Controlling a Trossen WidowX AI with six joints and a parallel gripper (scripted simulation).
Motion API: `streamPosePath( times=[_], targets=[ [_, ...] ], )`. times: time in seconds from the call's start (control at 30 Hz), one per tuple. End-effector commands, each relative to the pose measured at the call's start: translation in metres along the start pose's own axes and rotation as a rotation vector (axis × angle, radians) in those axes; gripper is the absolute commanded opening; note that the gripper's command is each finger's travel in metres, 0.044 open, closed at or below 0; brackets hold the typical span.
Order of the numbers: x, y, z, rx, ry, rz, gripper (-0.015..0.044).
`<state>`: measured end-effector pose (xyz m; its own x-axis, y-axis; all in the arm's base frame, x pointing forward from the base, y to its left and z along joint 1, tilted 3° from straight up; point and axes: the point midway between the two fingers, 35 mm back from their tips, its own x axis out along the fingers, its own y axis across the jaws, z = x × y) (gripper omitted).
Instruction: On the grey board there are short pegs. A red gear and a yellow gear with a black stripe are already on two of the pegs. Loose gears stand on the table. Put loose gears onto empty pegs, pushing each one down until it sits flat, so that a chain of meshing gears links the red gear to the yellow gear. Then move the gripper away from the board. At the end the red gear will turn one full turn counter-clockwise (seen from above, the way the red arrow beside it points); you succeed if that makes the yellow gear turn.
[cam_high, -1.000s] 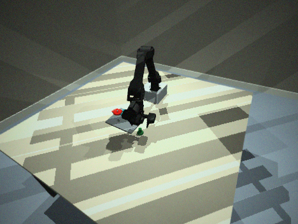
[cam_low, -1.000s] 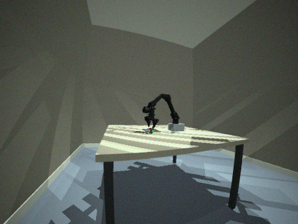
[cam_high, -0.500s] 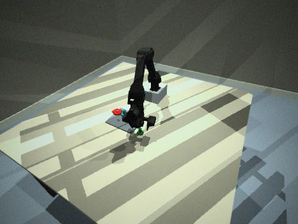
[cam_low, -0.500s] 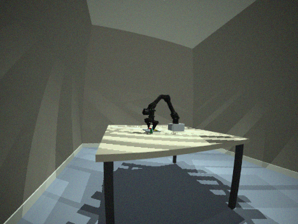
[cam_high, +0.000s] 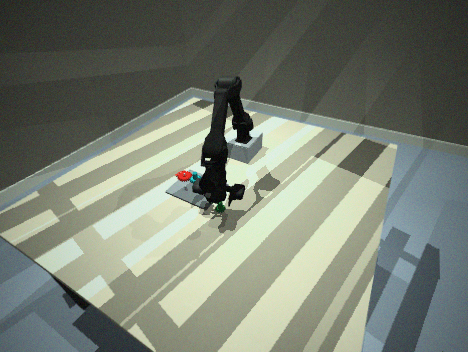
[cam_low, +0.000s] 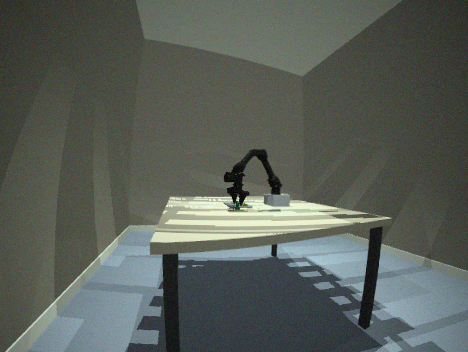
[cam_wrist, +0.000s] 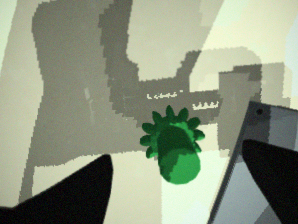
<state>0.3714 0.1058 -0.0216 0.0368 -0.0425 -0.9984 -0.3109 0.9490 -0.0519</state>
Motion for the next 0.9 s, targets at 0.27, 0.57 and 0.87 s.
streamPosePath(
  times=[0.27, 0.57, 0.87],
  targets=[
    [0.001, 0.000, -0.001, -0.005, 0.001, 0.002, 0.0066],
    [0.001, 0.000, -0.001, -0.005, 0.001, 0.002, 0.0000],
    [-0.023, 0.000, 0.005, -0.005, 0.000, 0.002, 0.0000]
  ],
)
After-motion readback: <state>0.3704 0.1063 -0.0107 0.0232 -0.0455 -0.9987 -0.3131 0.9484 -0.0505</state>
